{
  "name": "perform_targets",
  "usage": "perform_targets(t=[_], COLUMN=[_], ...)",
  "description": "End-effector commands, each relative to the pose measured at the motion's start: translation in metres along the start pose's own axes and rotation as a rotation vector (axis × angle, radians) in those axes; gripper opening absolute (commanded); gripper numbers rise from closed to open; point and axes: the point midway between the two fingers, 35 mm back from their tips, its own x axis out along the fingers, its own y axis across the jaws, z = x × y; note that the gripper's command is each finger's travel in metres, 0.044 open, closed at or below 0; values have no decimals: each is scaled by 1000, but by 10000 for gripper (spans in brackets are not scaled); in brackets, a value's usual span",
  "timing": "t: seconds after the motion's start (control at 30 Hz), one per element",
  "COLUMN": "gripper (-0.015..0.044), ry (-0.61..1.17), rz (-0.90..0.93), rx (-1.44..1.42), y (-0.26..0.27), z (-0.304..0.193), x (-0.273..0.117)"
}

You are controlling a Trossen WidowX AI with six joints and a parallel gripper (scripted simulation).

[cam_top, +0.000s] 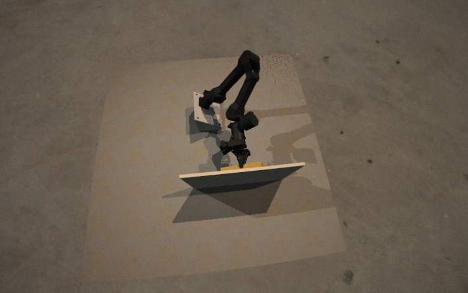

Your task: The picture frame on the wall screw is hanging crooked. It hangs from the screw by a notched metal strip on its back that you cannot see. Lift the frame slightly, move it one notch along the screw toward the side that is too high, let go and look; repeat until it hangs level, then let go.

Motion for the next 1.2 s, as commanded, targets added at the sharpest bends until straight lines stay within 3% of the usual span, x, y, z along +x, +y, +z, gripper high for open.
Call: perform_targets(t=[0.0, 1.17], gripper=[0, 0], ry=[8, 8], rz=[20, 20], rx=[5, 5], y=[5, -1], z=[-4, -5], x=[0, 1])
